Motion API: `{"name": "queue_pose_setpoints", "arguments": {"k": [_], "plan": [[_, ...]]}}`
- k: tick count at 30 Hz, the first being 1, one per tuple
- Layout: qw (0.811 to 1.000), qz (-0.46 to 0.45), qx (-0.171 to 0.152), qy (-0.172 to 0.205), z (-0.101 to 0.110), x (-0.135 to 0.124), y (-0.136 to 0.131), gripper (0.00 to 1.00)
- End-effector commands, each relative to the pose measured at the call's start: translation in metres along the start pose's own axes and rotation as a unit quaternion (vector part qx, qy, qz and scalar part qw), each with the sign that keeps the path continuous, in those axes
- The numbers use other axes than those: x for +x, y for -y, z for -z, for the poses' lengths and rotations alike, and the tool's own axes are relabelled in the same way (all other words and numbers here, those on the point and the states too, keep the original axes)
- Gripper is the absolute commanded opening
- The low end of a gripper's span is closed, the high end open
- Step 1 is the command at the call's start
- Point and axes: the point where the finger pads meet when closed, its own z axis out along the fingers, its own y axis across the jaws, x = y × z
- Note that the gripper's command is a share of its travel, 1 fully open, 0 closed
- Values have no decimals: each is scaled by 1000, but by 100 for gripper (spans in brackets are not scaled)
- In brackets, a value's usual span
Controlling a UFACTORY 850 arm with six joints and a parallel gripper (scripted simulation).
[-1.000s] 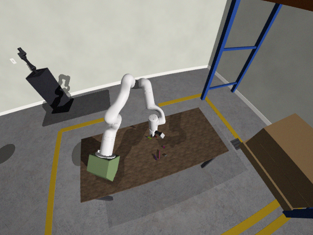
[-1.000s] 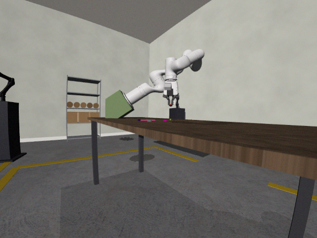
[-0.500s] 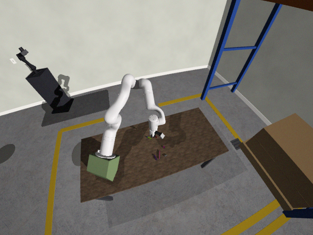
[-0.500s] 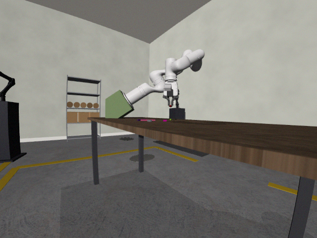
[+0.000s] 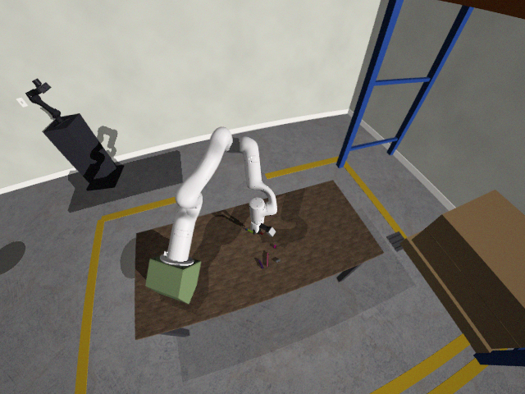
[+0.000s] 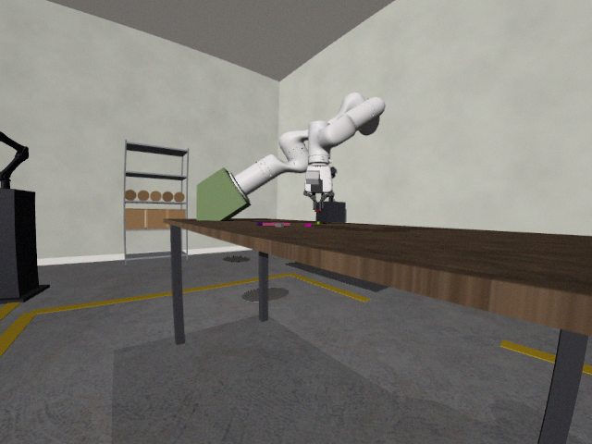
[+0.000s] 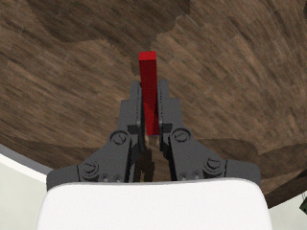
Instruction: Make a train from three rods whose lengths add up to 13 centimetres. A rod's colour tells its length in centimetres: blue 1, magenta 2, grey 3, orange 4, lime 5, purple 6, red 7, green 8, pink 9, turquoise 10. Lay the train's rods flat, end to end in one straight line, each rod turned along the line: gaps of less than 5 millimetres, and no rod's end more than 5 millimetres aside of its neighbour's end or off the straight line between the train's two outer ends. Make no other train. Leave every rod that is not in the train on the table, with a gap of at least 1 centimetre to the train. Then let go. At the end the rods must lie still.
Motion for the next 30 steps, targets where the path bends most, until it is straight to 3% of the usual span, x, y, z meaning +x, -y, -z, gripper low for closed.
{"name": "queue_pose_setpoints", "arguments": {"k": [1, 10, 30], "plan": [[1000, 1, 1, -1, -12, 1, 1, 4], [1000, 1, 1, -1, -33, 1, 1, 4], [1000, 1, 1, -1, -34, 1, 1, 4]]}}
